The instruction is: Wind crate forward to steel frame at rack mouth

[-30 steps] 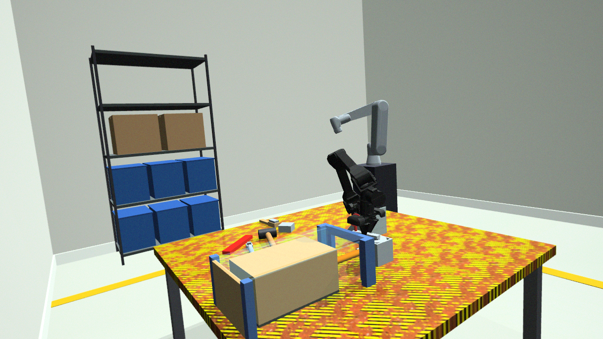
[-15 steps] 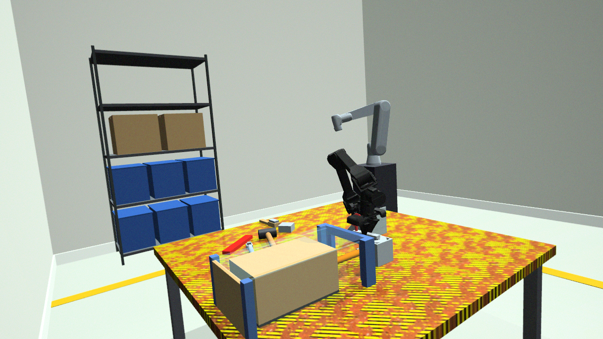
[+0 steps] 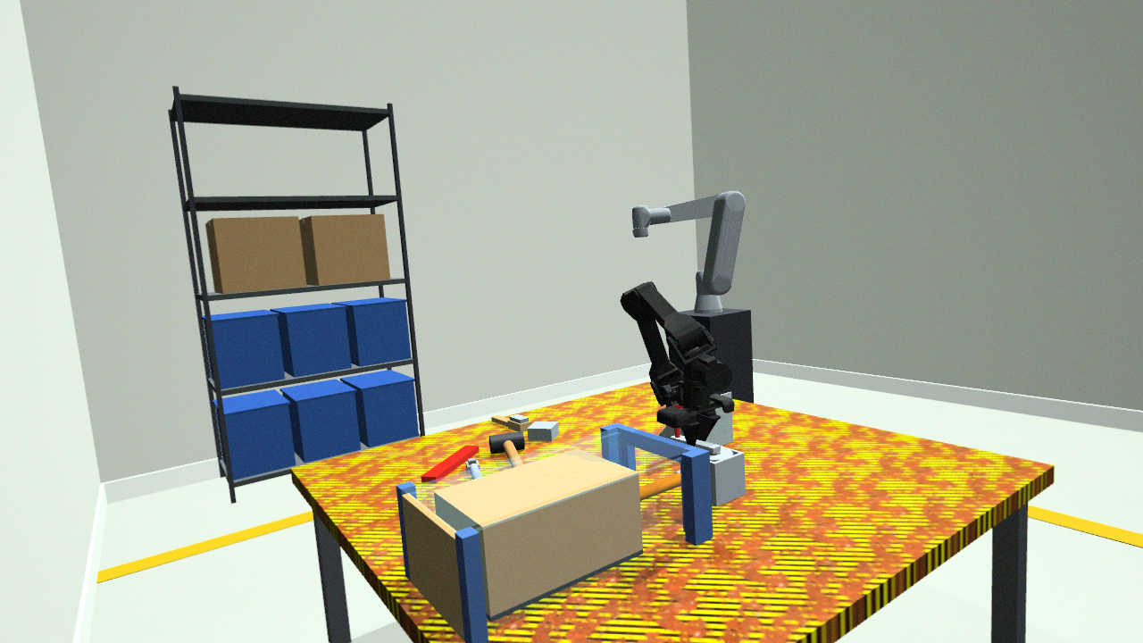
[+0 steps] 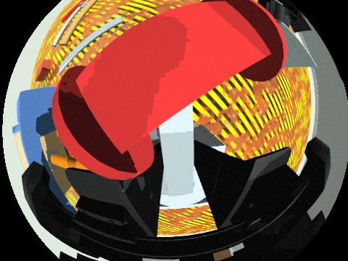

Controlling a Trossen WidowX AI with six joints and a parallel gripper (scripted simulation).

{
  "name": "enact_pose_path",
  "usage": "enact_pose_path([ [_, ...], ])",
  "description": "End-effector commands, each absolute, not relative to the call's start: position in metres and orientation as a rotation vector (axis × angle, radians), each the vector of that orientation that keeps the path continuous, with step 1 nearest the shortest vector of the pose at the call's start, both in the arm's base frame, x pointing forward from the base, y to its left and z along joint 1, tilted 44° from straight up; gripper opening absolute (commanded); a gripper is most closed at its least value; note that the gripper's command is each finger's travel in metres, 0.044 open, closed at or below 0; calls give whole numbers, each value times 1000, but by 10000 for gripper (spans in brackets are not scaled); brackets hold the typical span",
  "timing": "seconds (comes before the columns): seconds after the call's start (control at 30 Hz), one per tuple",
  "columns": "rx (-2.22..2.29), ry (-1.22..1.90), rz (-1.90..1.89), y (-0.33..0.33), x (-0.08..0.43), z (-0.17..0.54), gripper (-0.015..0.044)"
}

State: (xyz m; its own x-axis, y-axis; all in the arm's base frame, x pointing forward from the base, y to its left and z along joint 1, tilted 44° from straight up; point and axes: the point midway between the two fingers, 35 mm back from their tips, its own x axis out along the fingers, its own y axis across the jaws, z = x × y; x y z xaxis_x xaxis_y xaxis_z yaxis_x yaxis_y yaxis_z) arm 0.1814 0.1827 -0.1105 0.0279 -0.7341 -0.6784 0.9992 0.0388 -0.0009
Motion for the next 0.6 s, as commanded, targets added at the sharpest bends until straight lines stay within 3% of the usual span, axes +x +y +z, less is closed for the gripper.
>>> enact_pose_path([
  [0.0, 583, 579, -1471, 180, 180, -114, 0],
  [0.57, 582, 580, -1471, 180, 180, -114, 0],
])
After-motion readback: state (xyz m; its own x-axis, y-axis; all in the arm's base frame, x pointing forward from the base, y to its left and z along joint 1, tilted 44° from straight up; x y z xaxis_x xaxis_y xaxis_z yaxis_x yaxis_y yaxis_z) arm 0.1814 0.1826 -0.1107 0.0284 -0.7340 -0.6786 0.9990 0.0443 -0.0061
